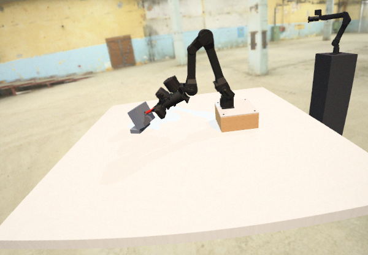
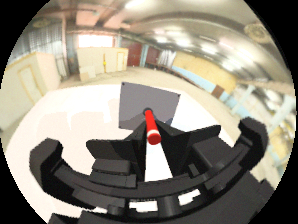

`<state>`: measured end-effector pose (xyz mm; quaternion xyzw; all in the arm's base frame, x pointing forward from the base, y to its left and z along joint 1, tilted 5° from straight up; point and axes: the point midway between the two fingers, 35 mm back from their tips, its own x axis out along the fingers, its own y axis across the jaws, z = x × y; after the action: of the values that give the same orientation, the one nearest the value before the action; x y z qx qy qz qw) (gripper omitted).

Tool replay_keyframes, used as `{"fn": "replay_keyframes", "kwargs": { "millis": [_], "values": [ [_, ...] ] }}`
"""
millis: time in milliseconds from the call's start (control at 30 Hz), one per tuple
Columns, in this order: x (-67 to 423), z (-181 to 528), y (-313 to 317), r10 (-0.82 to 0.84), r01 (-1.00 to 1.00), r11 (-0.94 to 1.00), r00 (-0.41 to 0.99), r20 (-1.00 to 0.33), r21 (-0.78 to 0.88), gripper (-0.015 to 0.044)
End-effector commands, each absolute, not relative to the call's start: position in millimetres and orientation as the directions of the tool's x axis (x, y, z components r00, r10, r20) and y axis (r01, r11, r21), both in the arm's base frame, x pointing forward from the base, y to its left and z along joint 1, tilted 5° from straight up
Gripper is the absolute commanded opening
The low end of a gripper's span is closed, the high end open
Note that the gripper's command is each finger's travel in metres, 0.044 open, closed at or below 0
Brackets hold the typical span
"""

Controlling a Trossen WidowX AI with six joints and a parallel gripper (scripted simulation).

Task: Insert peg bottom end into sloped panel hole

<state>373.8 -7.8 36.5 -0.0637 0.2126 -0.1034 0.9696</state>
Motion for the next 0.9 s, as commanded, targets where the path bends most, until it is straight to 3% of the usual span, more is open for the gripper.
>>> {"fn": "replay_keyframes", "kwargs": {
  "millis": [0, 867],
  "values": [
    [377.3, 37.1, -7.9, -0.226, 0.173, 0.971, 0.891, -0.393, -0.166, 0.0],
    [386.0, 33.1, -9.1, -0.226, 0.173, 0.971, 0.891, -0.393, -0.166, 0.0]
  ]
}}
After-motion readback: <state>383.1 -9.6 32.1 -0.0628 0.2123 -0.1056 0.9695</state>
